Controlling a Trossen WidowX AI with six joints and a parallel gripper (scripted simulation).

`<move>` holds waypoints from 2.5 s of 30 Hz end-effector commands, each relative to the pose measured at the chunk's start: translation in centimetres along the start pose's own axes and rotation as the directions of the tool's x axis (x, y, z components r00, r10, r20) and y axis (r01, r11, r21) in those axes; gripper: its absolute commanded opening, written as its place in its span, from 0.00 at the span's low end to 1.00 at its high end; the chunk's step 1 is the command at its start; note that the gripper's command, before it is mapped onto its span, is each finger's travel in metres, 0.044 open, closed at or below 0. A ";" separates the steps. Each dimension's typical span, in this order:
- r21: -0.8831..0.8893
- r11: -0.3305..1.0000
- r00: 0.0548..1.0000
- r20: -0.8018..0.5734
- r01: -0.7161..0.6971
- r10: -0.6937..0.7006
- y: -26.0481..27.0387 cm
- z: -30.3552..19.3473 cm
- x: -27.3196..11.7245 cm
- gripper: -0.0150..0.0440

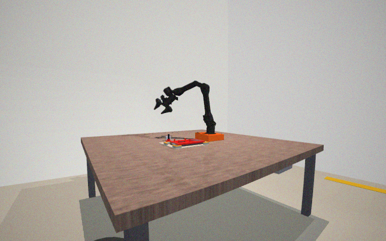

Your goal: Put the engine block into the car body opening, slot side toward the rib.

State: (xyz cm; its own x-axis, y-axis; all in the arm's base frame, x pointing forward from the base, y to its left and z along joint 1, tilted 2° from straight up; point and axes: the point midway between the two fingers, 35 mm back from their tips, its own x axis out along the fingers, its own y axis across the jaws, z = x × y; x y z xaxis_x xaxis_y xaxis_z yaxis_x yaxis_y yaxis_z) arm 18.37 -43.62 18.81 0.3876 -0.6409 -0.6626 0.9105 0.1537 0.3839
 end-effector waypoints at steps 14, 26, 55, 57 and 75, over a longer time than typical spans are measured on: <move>0.292 0.926 0.904 -0.415 0.240 -0.103 6.5 -14.0 0.5 1.00; 0.309 0.762 0.729 -0.617 0.570 -0.296 8.1 -23.7 -3.0 1.00; 0.285 0.675 0.653 -0.653 0.681 -0.384 6.4 -30.5 -1.8 1.00; 0.285 0.675 0.653 -0.653 0.681 -0.384 6.3 -30.7 -1.6 1.00; 0.284 0.675 0.653 -0.653 0.681 -0.384 5.5 -32.2 -0.1 0.91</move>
State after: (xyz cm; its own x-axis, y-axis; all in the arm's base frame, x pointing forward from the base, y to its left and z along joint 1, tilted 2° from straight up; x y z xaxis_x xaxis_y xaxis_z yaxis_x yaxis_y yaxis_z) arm 28.27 -18.70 0.68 0.0073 0.0098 -0.9999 0.8408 -0.5413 0.0008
